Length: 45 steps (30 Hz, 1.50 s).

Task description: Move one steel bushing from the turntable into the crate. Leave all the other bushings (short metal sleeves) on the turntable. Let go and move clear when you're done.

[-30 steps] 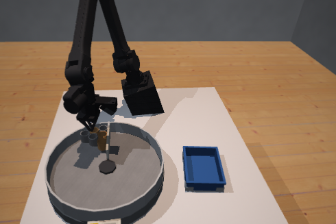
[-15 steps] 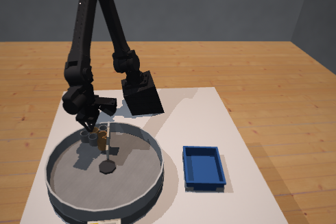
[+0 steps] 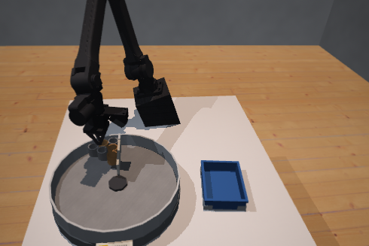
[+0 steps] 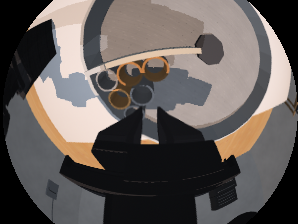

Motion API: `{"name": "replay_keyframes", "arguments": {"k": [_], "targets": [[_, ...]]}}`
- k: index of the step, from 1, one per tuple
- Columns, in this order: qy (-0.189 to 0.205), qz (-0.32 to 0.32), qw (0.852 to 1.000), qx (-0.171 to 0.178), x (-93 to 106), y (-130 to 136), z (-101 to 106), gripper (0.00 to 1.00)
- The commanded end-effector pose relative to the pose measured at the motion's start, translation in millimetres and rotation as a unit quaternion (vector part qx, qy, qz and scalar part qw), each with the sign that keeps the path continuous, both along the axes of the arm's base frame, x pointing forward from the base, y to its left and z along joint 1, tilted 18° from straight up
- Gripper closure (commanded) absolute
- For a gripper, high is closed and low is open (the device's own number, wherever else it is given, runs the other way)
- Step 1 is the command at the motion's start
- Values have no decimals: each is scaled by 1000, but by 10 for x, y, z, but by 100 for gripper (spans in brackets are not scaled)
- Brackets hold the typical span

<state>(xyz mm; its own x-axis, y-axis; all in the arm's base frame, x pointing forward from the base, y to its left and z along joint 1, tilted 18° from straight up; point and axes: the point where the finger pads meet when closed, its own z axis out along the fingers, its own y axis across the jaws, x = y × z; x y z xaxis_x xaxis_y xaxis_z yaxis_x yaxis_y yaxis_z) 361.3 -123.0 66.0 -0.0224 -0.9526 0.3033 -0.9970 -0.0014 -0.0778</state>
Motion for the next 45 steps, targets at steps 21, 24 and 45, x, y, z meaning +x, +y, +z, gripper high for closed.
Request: {"name": "replay_keyframes", "arguments": {"k": [21, 24, 45], "targets": [[-3, -7, 1000, 1, 16, -64, -79, 81], [-1, -3, 1000, 1, 21, -104, -203, 81], [-31, 1, 1000, -6, 213, -139, -60, 81]]}}
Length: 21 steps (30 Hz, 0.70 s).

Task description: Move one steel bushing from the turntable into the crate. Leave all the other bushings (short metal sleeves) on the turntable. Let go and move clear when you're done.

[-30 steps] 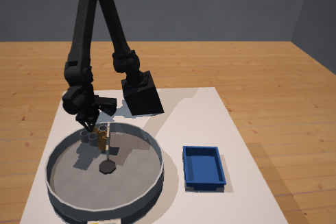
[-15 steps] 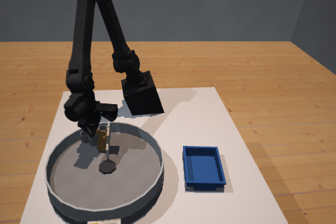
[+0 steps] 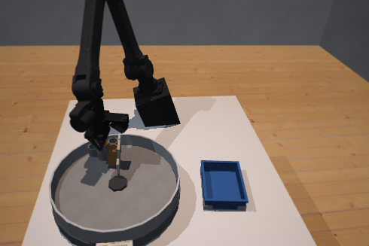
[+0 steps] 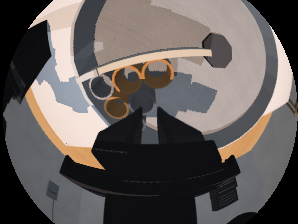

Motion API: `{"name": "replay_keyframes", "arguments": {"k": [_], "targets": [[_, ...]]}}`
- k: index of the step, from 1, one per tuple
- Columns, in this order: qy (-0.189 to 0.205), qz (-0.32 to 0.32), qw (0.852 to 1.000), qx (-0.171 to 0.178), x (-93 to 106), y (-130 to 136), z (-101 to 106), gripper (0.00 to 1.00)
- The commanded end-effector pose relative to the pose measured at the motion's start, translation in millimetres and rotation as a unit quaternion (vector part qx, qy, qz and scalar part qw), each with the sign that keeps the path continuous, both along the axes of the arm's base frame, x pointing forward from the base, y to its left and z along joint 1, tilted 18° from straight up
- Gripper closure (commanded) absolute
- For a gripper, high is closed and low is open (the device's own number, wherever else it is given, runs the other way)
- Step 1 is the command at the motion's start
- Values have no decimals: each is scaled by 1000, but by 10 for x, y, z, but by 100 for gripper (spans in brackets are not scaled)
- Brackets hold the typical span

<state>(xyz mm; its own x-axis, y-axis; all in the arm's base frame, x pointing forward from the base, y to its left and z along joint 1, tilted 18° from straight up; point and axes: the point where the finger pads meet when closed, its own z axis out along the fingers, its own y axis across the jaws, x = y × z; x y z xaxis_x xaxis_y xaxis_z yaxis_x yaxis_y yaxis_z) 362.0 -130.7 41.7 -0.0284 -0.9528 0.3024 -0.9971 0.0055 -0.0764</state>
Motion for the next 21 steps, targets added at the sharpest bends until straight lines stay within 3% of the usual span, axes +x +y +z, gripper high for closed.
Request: {"name": "replay_keyframes", "arguments": {"k": [1, 21], "targets": [[-32, 5, 999, -7, 207, -63, 184, 81], [-35, 5, 999, -8, 249, -68, 213, 81]]}}
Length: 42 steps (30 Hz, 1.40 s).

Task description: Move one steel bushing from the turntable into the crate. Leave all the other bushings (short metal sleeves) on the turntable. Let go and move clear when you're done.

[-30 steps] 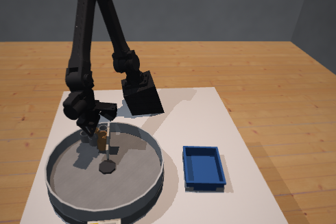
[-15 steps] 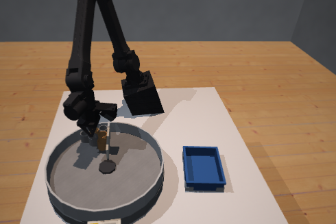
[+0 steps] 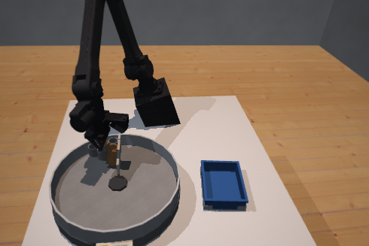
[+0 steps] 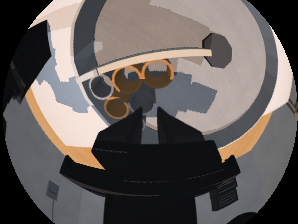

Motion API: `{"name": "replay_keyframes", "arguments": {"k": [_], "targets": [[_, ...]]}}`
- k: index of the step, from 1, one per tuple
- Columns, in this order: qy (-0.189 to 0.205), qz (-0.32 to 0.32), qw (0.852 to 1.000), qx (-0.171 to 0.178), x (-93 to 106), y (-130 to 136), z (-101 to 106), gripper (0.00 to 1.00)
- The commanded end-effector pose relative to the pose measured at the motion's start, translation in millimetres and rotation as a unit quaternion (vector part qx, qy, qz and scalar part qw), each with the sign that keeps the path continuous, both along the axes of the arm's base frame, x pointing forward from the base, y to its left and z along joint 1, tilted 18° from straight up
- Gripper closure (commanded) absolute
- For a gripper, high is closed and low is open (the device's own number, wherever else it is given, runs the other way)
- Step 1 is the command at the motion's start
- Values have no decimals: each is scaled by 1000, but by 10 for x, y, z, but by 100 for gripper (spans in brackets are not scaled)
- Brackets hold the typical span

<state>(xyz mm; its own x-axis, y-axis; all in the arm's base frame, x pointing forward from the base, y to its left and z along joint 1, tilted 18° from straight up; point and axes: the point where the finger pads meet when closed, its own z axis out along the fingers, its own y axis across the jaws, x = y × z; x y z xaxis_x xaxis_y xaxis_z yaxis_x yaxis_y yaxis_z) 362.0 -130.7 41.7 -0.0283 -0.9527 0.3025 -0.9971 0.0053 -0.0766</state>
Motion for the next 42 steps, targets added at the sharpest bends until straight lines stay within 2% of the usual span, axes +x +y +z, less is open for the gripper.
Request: {"name": "replay_keyframes", "arguments": {"k": [1, 42], "targets": [[-35, 5, 999, -8, 256, -67, 215, 81], [-31, 5, 999, -7, 226, -57, 183, 81]]}}
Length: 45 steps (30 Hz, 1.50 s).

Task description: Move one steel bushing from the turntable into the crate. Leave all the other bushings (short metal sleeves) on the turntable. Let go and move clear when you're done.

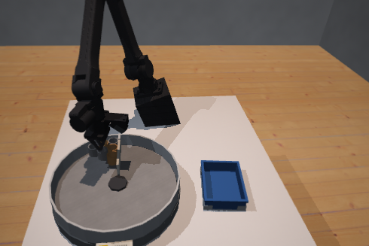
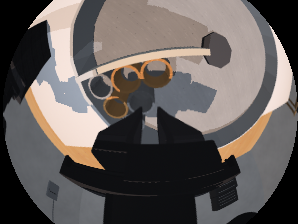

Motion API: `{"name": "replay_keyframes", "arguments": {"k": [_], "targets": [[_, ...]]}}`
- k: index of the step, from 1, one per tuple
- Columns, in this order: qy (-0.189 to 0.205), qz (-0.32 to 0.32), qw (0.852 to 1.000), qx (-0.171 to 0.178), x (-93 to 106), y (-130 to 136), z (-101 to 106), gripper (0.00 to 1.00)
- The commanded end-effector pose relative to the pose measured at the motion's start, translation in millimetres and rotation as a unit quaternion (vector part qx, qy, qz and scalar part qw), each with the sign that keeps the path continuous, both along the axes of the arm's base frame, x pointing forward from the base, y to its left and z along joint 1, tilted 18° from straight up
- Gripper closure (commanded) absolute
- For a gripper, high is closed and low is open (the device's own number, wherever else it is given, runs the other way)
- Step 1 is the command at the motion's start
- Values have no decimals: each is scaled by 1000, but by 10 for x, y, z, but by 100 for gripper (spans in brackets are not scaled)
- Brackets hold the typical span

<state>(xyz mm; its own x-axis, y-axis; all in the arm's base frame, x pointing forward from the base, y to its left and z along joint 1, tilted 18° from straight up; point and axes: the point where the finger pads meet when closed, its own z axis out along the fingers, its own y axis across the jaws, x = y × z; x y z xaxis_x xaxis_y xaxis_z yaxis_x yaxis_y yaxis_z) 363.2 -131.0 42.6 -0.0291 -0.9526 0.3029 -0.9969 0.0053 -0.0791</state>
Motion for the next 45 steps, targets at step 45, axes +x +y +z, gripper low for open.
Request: {"name": "replay_keyframes", "arguments": {"k": [45], "targets": [[-20, 2, 1000, -5, 126, -104, -20, 81]]}}
